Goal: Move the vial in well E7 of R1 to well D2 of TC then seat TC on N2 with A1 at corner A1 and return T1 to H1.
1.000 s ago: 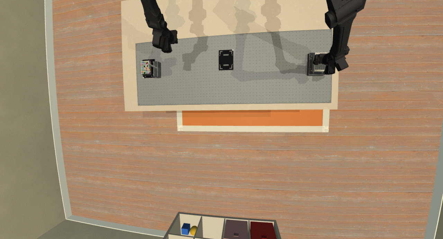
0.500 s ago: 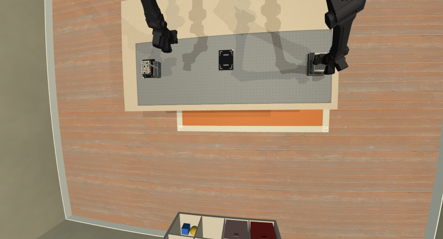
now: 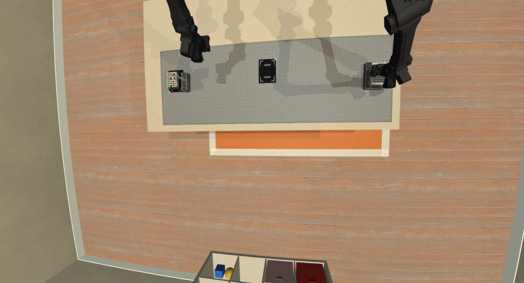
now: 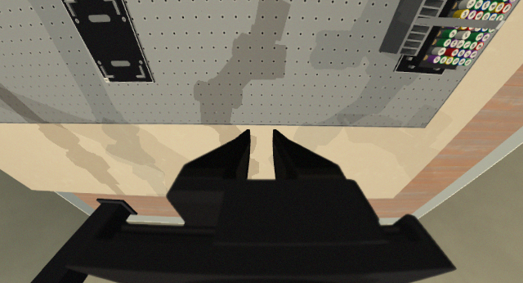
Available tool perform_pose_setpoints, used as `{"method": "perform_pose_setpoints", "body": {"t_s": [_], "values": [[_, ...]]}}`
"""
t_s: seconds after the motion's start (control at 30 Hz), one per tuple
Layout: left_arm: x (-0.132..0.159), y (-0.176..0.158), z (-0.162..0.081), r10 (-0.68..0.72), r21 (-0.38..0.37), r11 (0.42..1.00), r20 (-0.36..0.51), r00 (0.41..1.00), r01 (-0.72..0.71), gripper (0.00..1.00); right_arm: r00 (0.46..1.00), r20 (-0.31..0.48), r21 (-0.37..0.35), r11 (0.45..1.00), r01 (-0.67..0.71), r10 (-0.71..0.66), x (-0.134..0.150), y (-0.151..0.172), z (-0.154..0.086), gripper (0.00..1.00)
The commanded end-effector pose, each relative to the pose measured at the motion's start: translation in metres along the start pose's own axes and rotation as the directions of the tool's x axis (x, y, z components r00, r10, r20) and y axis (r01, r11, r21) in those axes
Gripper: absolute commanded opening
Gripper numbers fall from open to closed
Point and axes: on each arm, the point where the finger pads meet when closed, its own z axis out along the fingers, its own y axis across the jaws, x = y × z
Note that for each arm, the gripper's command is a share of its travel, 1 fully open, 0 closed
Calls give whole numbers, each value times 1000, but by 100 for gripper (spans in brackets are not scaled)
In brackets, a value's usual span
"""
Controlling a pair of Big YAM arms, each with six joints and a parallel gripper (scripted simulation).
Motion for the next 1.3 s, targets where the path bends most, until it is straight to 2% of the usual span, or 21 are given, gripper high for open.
{"method": "perform_pose_setpoints", "body": {"t_s": [0.0,0.47,0.5,0.67,1.27], "values": [[-14,1,4,5,-8,1000,21,1000,-5,0,1000,16,6,1000,-6,6,-9,-2,-3,24],[-12,2,9,2,-6,1000,16,1000,-2,0,1000,16,6,1000,-6,6,-9,-2,-3,24],[-14,2,2,3,-10,1000,21,1000,-2,0,1000,16,6,1000,-6,6,-9,-2,-3,24],[-11,1,9,2,-5,1000,15,1000,-2,0,1000,16,6,1000,-6,6,-9,-2,-3,24],[-14,1,11,4,-6,1000,19,1000,-4,0,1000,16,6,1000,-6,6,-9,-2,-3,24]]}}
